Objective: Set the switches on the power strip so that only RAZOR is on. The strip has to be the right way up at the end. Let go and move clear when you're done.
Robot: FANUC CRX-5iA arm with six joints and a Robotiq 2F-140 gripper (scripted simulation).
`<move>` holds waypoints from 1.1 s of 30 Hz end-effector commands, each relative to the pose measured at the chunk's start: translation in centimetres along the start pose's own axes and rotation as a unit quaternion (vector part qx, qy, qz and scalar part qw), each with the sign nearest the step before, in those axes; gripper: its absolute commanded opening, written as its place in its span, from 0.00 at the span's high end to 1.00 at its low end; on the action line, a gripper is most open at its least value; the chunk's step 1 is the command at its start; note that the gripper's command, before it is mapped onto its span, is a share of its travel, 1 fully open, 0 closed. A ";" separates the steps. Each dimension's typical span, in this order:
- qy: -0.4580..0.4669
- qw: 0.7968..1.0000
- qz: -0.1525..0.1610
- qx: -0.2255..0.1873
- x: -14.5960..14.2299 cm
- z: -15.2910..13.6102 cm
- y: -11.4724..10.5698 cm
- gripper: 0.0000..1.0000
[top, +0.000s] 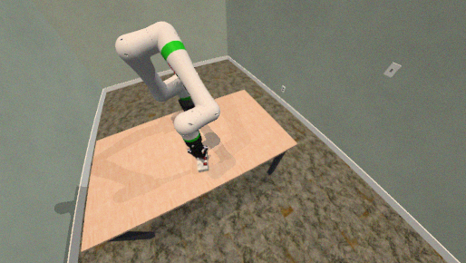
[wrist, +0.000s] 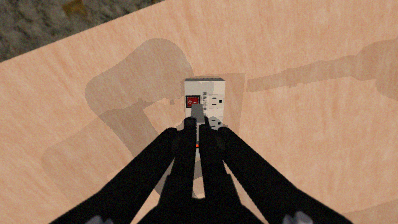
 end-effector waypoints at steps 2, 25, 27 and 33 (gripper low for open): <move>-0.003 1.000 0.000 0.000 0.0 0.0 0.2 1.00; -0.003 1.000 0.000 0.000 0.0 0.1 2.8 1.00; -0.003 1.000 0.000 0.000 0.0 0.1 3.1 1.00; -0.003 1.000 0.000 0.000 0.0 0.1 3.5 1.00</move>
Point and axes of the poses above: the point where the finger pads meet when closed, its own y axis out along the fingers, its own x axis across the jaws, z = x × y, the point moved 3 cm from there along -y, back along the fingers, and after that the axes turned 15 degrees about y, right-handed, at the moved point
